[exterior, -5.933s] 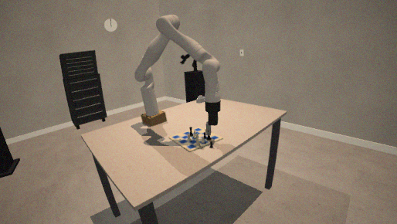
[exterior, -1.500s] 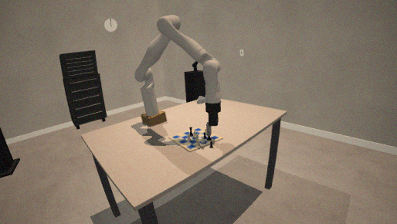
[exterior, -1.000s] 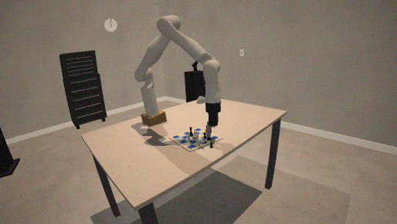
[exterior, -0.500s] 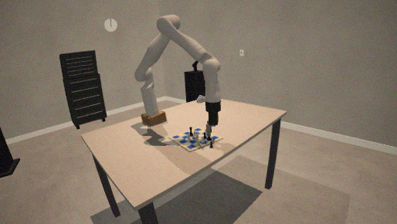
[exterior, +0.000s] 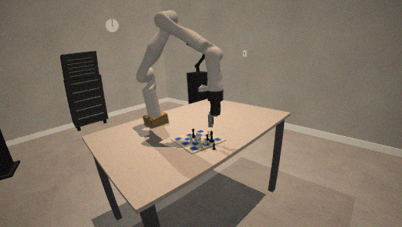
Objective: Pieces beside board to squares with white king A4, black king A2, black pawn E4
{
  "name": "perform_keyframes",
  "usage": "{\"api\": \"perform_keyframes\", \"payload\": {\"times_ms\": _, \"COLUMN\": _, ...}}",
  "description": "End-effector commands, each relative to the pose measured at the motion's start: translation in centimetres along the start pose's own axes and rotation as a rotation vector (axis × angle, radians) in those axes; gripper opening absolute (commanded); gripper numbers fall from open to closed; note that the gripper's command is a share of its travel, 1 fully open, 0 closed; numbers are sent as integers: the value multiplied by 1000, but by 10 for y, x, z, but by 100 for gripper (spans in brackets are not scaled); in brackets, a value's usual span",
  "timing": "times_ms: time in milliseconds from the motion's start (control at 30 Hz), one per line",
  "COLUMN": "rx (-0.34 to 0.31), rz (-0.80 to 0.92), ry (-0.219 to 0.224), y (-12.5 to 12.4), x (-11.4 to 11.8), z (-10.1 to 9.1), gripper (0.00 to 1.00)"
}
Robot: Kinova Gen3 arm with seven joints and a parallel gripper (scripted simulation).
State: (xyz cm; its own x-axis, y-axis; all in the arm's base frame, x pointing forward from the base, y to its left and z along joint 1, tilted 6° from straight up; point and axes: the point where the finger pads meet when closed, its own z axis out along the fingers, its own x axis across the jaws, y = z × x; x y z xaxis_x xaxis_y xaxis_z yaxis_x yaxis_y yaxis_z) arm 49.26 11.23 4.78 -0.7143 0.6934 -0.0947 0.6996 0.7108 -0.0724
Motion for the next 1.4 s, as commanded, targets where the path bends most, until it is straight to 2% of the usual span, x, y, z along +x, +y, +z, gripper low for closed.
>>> {"api": "perform_keyframes", "payload": {"times_ms": 0, "rx": -11, "rz": -1, "ry": 2, "y": 3, "x": 0, "z": -19, "gripper": 79}}
{"api": "perform_keyframes", "payload": {"times_ms": 267, "rx": -10, "rz": -1, "ry": 3, "y": 2, "x": 0, "z": -29, "gripper": 79}}
{"api": "perform_keyframes", "payload": {"times_ms": 300, "rx": -8, "rz": -1, "ry": 4, "y": 1, "x": 0, "z": -28, "gripper": 100}}
{"api": "perform_keyframes", "payload": {"times_ms": 1367, "rx": -5, "rz": -26, "ry": 5, "y": 1, "x": 0, "z": -26, "gripper": 100}}
